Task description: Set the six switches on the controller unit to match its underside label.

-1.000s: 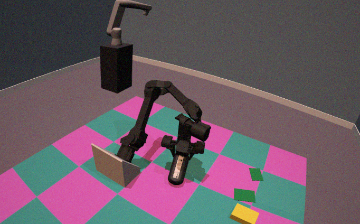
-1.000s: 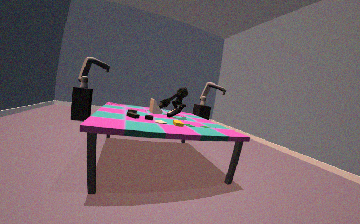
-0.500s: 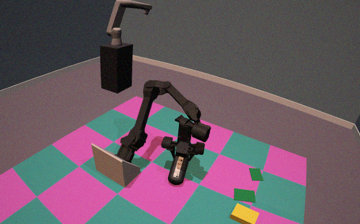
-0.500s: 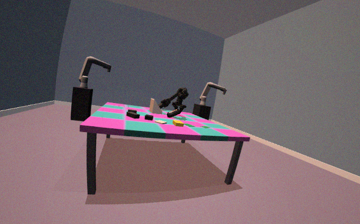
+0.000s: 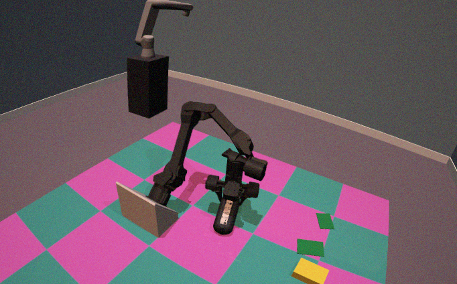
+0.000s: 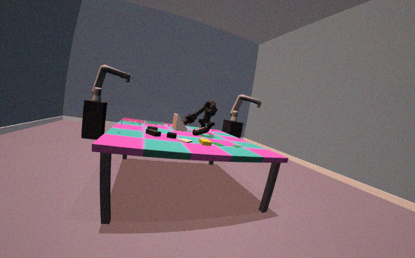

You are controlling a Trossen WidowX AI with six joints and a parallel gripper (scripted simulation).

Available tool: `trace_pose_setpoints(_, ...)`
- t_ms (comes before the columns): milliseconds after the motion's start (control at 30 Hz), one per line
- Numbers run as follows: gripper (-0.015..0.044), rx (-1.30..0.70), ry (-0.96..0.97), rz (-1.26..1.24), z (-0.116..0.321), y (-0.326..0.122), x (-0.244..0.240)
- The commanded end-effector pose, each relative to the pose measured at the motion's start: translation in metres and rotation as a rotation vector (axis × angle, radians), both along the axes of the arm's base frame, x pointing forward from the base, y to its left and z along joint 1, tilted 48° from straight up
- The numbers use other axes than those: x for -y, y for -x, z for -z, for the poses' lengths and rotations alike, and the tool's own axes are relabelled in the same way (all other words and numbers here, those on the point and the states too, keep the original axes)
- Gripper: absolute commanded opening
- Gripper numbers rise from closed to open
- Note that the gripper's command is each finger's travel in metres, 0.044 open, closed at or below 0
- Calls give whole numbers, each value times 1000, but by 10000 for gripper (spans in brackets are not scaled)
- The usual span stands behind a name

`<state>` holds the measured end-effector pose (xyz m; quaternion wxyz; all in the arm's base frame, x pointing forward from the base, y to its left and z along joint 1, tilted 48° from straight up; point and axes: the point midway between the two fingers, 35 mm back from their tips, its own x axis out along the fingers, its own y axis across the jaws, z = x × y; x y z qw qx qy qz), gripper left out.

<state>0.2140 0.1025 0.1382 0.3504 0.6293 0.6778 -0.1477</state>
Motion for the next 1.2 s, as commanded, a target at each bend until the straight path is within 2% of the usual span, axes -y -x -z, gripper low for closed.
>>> trace_pose_setpoints(0, 337, -15, 9, 7, 6, 3, -1)
trace_pose_setpoints(1167, 337, -15, 8, 7, 18, 4, -26)
